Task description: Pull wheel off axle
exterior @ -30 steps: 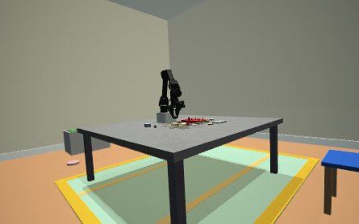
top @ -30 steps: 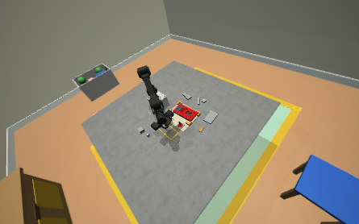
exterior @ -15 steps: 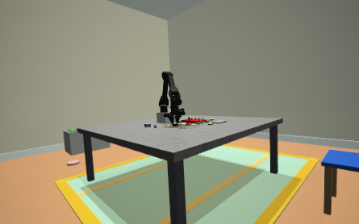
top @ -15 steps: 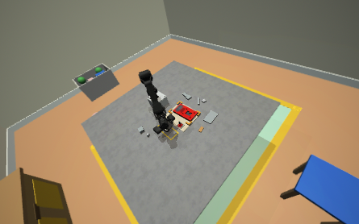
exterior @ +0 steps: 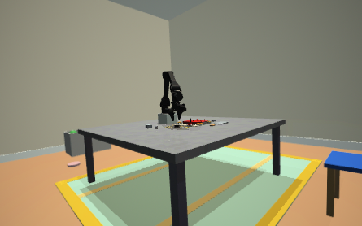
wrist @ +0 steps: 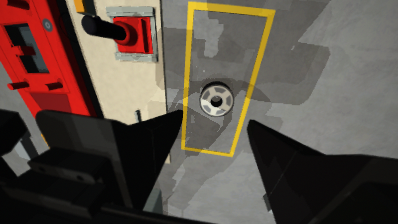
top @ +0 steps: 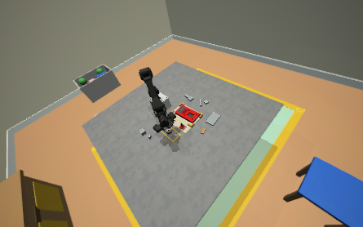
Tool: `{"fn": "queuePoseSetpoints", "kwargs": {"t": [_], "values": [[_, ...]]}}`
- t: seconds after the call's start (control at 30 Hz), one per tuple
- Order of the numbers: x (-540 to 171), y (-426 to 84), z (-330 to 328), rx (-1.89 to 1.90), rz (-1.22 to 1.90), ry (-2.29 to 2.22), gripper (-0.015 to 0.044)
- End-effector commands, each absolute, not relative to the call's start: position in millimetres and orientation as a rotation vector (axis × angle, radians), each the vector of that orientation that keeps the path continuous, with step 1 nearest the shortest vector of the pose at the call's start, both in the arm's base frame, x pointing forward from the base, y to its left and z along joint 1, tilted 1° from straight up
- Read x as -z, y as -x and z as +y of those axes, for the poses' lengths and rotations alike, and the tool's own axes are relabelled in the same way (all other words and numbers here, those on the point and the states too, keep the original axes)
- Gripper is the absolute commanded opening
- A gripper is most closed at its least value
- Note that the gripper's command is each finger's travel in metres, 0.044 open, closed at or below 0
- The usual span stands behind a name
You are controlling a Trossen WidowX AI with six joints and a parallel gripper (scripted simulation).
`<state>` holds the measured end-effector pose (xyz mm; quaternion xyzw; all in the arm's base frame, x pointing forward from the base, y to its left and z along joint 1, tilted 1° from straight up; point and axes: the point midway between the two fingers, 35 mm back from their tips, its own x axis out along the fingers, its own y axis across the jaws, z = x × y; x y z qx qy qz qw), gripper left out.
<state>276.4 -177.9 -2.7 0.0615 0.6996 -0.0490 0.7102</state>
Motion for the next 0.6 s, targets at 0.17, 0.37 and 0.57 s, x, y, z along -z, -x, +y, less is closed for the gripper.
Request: {"fn": "queuePoseSetpoints", "kwargs": {"t": [0.17, 0.37, 0.57], "values": [[-20.8, -266.4, -172.3, 0.116, 1.535, -0.129, 0.0405], [-44.6, -233.1, -151.7, 0.113, 1.538, -0.131, 0.0440], [-59.1, -202.7, -132.4, 0.110, 1.542, -0.132, 0.0440]]}}
